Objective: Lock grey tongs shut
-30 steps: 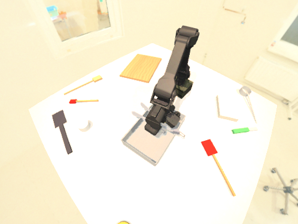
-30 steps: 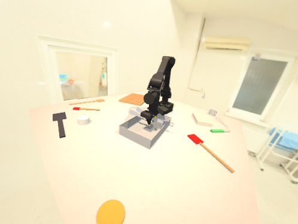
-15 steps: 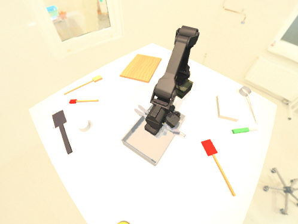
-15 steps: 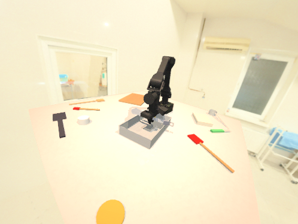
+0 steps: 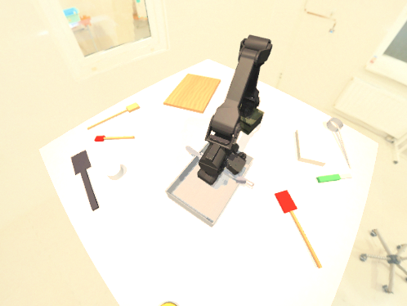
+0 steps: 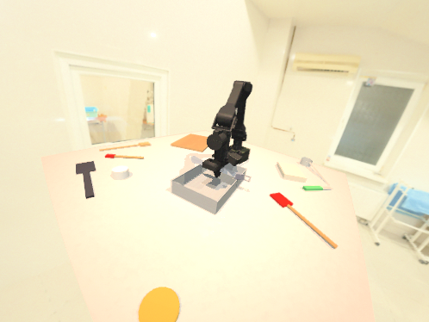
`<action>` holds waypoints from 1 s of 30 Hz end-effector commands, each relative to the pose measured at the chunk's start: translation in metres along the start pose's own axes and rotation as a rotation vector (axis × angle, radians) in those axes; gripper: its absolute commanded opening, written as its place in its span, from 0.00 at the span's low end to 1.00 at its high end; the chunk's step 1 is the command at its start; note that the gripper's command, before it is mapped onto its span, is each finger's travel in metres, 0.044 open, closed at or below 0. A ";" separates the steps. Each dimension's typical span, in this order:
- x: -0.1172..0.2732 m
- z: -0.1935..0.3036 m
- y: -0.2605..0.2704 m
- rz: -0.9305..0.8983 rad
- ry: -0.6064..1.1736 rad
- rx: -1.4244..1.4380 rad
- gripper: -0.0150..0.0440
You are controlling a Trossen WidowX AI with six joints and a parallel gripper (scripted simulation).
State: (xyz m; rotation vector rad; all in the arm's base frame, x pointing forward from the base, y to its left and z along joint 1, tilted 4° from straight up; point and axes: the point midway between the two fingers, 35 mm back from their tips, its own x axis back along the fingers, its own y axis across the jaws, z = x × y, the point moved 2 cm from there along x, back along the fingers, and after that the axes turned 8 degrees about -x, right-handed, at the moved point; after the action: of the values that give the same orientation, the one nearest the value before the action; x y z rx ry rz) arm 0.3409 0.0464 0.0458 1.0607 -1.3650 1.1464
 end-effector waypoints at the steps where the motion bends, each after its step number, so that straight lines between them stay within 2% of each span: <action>1: 0.000 0.000 -0.001 0.003 -0.001 0.000 0.21; 6: 0.008 0.000 -0.002 0.004 -0.001 0.000 0.00; 13: 0.094 0.000 0.000 0.003 -0.004 0.001 0.00; 30: 0.103 -0.005 -0.001 0.028 -0.026 0.016 0.00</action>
State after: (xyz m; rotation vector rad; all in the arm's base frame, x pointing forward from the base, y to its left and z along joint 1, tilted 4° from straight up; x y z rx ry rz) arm 0.3313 0.0468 0.1418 1.0679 -1.3713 1.1480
